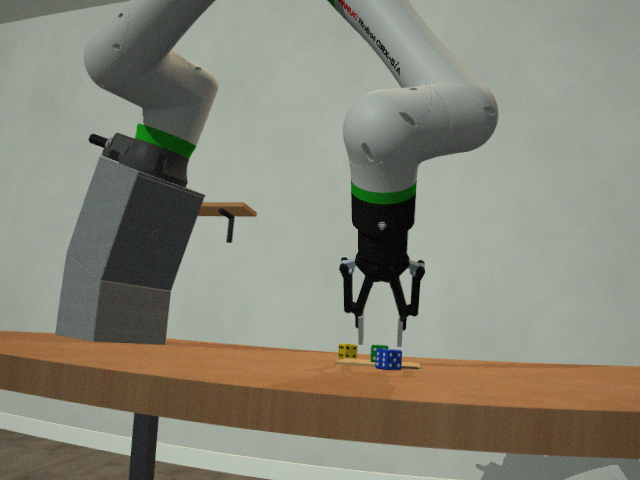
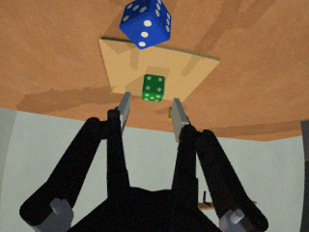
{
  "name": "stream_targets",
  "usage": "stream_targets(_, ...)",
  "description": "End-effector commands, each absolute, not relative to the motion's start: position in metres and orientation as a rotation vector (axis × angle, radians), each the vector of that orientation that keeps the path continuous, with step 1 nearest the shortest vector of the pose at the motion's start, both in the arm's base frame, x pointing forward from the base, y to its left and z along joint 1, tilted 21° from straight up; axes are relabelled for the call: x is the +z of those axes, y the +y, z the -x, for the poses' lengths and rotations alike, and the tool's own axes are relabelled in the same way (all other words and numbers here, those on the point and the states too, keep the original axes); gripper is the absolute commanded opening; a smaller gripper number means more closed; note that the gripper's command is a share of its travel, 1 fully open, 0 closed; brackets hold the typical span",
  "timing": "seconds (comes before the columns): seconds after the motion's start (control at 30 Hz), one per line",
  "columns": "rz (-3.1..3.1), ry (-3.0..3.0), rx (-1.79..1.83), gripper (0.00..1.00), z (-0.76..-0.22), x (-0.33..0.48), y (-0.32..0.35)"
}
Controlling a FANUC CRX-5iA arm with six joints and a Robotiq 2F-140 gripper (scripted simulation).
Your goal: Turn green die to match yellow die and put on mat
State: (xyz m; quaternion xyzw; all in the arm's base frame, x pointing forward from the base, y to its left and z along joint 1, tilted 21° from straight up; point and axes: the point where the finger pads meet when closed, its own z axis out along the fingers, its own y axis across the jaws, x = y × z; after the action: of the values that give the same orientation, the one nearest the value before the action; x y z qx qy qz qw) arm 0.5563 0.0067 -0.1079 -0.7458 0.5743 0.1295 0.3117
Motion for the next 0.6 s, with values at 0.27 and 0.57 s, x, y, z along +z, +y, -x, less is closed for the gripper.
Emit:
stream_targets(0.27, 1.968, 1.516, 0.341, 0.40, -0.545, -0.077, 0.010)
stream_targets(0.57, 1.968, 1.516, 0.341, 0.40, -0.541, -0.066, 0.012)
